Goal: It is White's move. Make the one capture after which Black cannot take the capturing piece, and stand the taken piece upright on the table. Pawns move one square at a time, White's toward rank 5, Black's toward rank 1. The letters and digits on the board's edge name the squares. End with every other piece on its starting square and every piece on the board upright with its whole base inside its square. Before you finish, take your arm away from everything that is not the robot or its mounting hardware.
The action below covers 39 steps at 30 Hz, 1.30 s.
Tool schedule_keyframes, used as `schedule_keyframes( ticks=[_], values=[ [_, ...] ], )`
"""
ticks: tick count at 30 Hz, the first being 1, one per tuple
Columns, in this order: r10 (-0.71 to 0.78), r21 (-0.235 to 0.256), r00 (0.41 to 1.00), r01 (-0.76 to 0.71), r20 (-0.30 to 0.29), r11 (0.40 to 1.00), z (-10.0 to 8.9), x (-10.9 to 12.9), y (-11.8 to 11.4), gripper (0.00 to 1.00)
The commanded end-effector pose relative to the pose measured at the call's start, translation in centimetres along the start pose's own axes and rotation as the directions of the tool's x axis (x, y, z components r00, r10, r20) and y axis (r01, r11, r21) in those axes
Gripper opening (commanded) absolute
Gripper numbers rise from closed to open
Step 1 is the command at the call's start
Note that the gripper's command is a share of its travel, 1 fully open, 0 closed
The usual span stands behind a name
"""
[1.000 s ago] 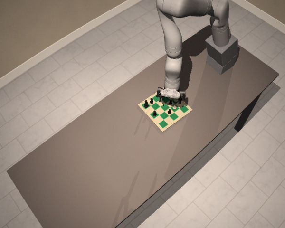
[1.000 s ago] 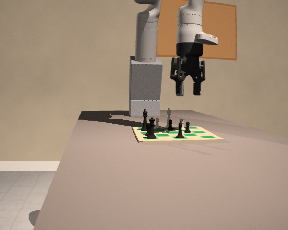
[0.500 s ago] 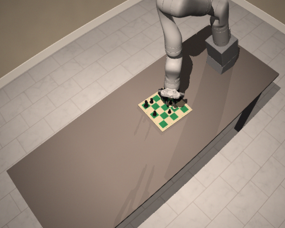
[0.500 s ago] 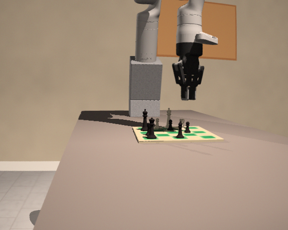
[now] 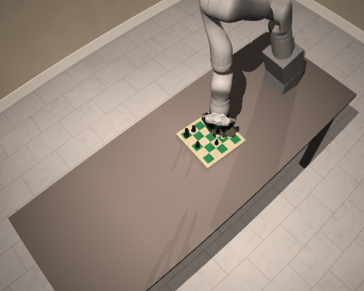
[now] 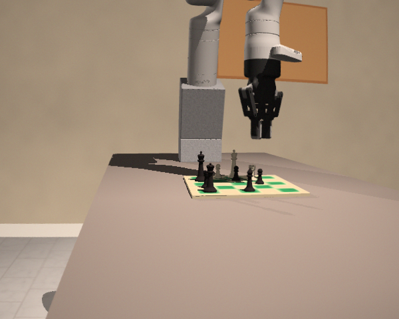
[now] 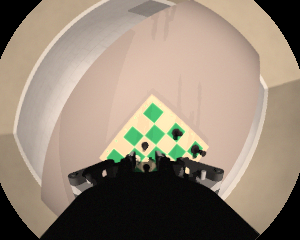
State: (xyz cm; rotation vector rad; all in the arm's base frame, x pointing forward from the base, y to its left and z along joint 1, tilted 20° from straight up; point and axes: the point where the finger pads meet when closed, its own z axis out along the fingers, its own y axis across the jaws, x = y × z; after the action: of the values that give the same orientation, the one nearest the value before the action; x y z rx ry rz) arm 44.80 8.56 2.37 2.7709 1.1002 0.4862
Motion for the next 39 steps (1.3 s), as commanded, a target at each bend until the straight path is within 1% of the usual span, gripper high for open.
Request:
schedule_keyframes(
  ticks=[1,15,23,32,39],
  values=[
    [0.000,-0.001,1.000,0.000,-0.001,1.000,0.0,0.0,0.0,0.34],
    [0.000,-0.001,1.000,0.000,-0.001,1.000,0.1,0.0,0.0,0.34],
    [0.000,-0.001,1.000,0.000,-0.002,1.000,0.4,0.0,0.0,0.34],
    [0.000,-0.001,1.000,0.000,-0.002,1.000,1.2,0.0,0.0,0.34],
    [0.000,-0.001,1.000,0.000,-0.002,1.000,2.3,0.0,0.0,0.34]
  ],
)
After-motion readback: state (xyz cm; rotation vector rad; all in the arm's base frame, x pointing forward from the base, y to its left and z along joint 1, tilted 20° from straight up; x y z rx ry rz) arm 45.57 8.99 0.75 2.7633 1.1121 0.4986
